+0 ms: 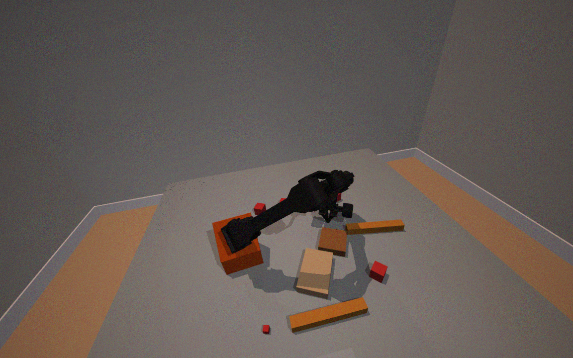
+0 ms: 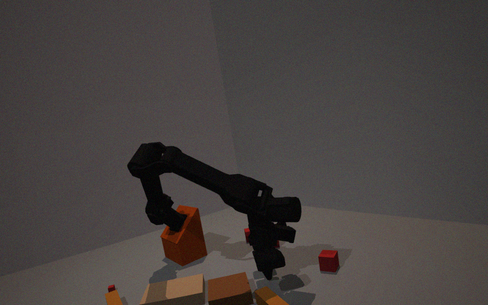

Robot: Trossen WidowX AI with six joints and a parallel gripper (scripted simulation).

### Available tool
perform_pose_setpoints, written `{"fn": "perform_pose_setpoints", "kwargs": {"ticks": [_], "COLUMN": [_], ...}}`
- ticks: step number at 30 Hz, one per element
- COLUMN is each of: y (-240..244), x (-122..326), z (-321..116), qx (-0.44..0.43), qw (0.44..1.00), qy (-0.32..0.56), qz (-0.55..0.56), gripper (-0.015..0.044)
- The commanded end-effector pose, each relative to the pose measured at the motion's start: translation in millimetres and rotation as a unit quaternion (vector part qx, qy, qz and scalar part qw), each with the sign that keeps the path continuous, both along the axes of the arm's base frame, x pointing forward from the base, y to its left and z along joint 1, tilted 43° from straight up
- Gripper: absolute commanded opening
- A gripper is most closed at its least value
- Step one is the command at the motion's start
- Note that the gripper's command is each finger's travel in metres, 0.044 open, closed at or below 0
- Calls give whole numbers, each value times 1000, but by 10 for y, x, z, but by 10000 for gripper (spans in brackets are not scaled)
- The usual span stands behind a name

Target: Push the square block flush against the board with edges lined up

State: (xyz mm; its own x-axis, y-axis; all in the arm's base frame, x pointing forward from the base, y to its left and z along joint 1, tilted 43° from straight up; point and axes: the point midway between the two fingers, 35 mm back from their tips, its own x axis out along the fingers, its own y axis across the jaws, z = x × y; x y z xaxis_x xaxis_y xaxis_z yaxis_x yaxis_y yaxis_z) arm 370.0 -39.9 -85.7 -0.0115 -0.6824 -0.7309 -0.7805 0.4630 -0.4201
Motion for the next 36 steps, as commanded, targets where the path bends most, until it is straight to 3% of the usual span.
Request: {"fn": "perform_pose_setpoints", "kwargs": {"ticks": [1,6,13,24,36], "y": [45,373,373,122,-177], "x": [39,17,45,153,231], "z": [-28,378,393,639,923], "qx": [2,3,3,4,2], "qw": [1000,1000,1000,980,918], "qy": [-3,-3,-14,-139,-273], "qz": [-1,-1,-3,-141,-288], "gripper": [0,0,0,0,0]}}
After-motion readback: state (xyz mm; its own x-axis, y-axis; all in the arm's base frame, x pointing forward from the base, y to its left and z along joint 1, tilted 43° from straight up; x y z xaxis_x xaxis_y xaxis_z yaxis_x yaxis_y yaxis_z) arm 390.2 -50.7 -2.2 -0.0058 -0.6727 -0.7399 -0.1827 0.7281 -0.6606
